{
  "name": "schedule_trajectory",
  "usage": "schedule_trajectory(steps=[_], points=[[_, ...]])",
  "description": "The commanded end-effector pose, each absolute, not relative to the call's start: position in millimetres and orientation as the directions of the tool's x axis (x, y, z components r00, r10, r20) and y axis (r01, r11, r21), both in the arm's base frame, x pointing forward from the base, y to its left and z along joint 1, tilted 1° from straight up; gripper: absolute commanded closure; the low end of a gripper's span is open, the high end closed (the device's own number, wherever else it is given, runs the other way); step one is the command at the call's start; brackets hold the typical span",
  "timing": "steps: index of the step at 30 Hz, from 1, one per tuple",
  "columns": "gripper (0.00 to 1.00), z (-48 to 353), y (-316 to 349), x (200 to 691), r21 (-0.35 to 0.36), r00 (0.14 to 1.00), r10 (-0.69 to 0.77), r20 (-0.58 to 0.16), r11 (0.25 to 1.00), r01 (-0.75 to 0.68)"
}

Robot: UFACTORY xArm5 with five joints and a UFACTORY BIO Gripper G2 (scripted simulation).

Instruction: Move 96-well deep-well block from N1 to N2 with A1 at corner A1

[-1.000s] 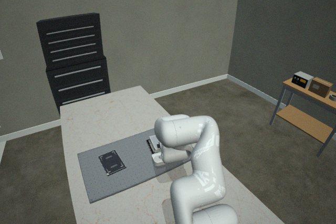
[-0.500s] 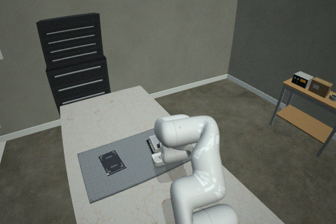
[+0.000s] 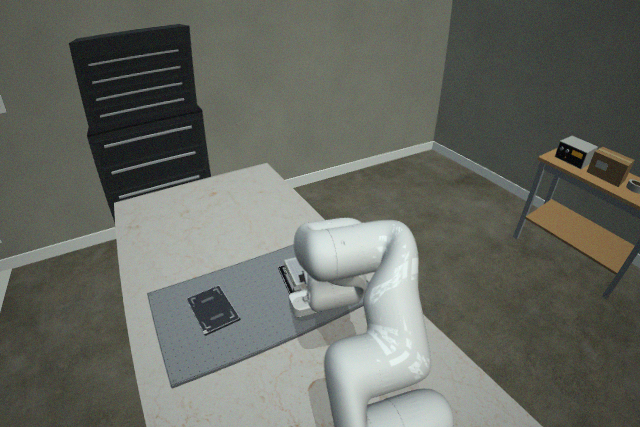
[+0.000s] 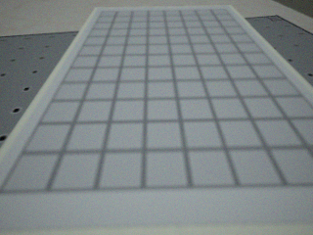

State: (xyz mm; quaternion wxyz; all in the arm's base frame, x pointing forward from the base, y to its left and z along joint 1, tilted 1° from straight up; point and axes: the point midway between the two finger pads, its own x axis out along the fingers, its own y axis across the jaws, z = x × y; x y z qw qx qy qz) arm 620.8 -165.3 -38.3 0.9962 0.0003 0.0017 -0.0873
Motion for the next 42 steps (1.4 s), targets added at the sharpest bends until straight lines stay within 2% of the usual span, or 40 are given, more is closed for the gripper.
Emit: schedule_trajectory(steps=[1,42], points=[[1.0,-33.3,-165.8,622.4,-0.012,0.985,-0.174,0.0,0.985,0.174],[1.0,-4.0,-165.4,622.5,-0.012,0.985,-0.174,0.0,0.985,0.174]])
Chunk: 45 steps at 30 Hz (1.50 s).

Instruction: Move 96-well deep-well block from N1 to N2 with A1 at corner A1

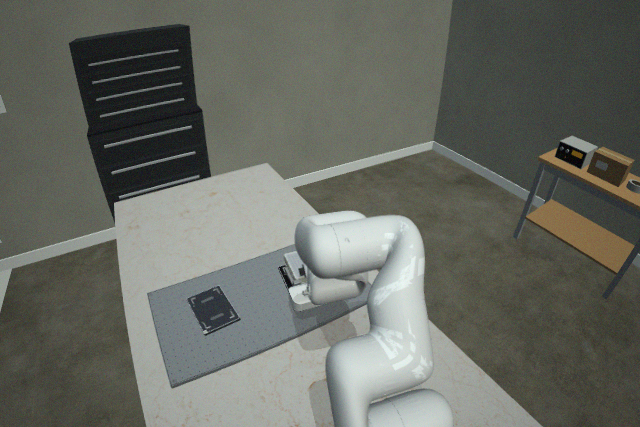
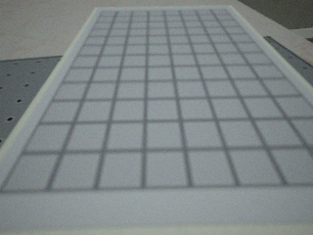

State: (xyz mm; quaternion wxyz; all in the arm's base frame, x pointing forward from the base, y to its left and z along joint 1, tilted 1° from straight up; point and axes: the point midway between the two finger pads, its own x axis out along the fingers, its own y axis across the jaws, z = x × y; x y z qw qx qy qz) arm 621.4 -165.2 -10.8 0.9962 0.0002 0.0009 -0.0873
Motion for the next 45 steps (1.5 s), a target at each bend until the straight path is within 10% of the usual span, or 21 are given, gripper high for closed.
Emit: schedule_trajectory(steps=[1,45], points=[[1.0,-4.0,-165.4,622.5,-0.012,0.985,-0.174,0.0,0.985,0.174],[1.0,42.8,-164.9,622.7,-0.012,0.985,-0.174,0.0,0.985,0.174]])
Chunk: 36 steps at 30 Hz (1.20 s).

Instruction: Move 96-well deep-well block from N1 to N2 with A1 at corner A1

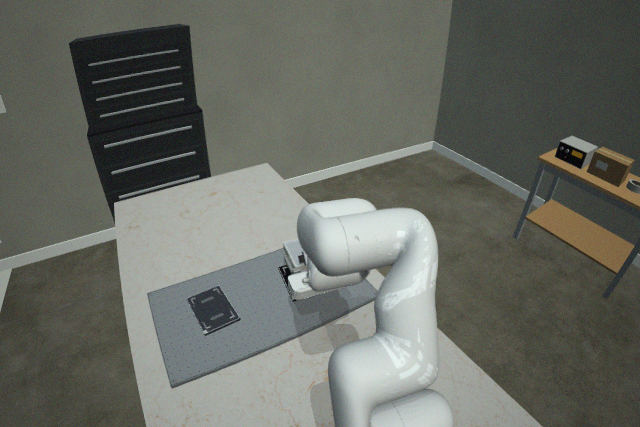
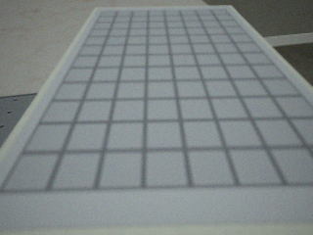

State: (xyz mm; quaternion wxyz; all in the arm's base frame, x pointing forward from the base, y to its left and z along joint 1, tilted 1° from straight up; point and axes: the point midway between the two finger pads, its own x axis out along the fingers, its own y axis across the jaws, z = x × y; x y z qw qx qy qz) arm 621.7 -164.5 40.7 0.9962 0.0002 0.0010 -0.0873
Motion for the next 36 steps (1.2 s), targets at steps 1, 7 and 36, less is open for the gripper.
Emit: schedule_trajectory(steps=[1,7,36], points=[[1.0,42.7,-161.6,622.9,-0.012,0.99,-0.141,0.0,0.99,0.141],[1.0,42.5,-144.9,623.9,-0.012,1.0,0.025,-0.002,1.0,-0.025],[1.0,41.5,-58.3,629.3,-0.012,0.998,0.07,-0.002,0.997,-0.07]])
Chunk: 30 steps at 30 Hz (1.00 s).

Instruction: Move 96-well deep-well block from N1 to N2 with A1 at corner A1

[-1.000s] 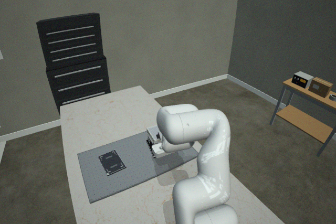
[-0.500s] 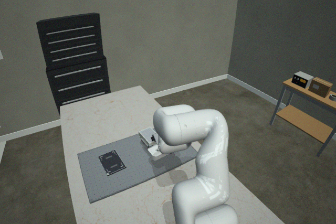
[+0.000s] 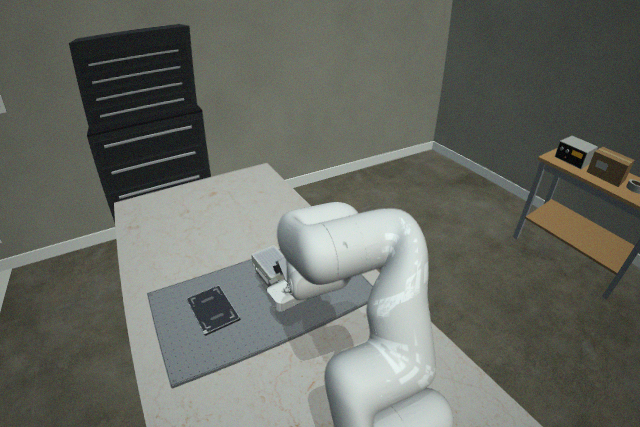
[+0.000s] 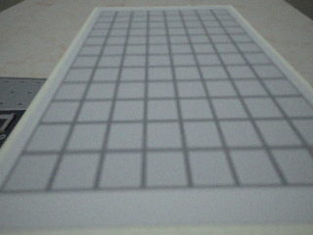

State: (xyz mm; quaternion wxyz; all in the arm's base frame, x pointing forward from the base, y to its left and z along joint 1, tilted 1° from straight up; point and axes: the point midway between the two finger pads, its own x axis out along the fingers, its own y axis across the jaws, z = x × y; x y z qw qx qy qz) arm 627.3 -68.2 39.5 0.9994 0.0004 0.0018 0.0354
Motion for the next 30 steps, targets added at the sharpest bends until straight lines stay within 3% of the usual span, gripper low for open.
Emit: schedule_trajectory(steps=[1,30], points=[[1.0,41.4,-54.9,629.5,-0.012,0.998,0.07,-0.002,0.997,-0.07],[1.0,40.5,28.4,634.7,-0.011,0.998,0.07,-0.002,0.997,-0.07]])
